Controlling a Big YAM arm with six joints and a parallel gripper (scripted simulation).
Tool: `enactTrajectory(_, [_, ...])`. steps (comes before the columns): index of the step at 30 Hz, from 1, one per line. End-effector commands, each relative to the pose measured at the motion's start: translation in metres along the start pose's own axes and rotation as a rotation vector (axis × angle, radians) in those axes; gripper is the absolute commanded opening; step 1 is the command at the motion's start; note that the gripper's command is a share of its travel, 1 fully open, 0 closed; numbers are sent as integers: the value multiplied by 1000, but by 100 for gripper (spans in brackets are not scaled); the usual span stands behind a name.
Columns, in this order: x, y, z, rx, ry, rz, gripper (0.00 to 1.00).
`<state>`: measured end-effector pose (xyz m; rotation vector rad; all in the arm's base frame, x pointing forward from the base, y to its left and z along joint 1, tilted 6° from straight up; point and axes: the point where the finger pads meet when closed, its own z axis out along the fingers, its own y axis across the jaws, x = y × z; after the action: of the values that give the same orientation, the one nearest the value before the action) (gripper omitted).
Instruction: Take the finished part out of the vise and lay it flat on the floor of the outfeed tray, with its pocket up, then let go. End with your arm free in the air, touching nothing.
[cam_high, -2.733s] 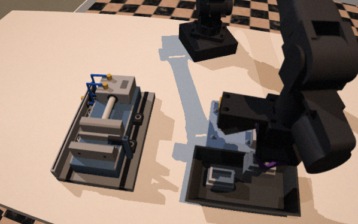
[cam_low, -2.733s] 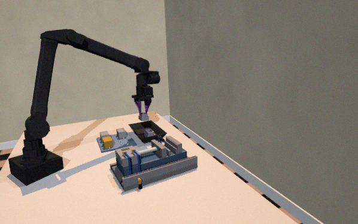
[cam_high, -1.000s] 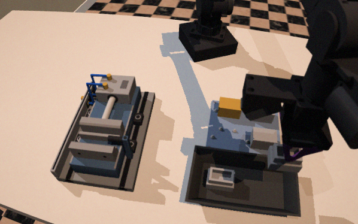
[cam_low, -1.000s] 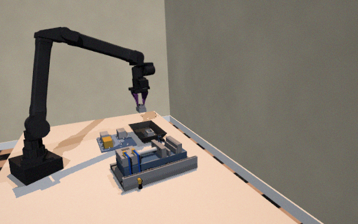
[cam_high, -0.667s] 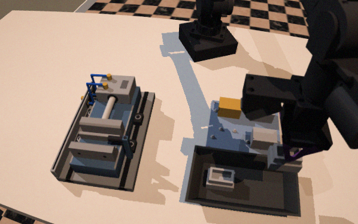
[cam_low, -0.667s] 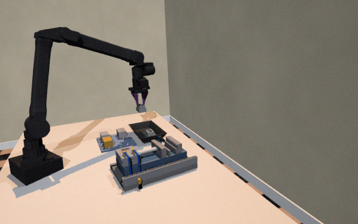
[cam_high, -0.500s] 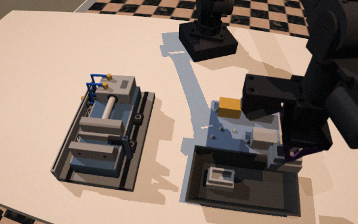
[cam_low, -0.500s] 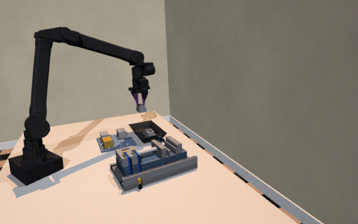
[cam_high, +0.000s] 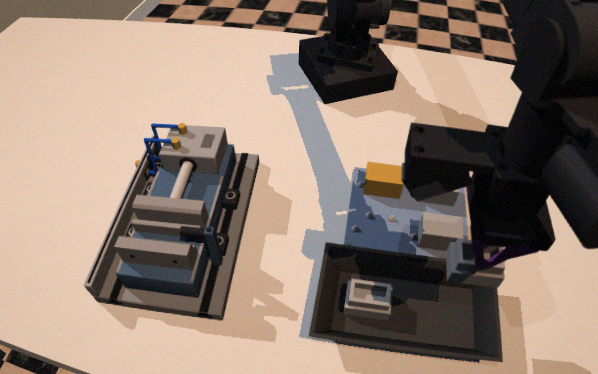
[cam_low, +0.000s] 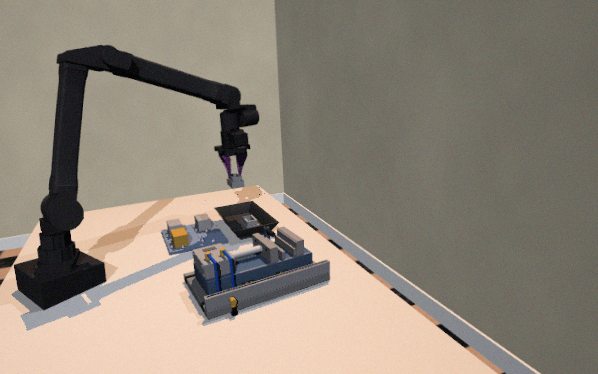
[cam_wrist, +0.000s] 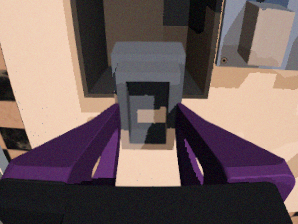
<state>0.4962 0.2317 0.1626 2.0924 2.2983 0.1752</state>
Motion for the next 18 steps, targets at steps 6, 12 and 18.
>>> enactTrajectory(6, [0, 22, -18, -32, 8, 26, 0])
enactTrajectory(12, [2, 24, -19, -28, 7, 16, 0])
enactTrajectory(18, [-1, 27, -25, -32, 7, 14, 0])
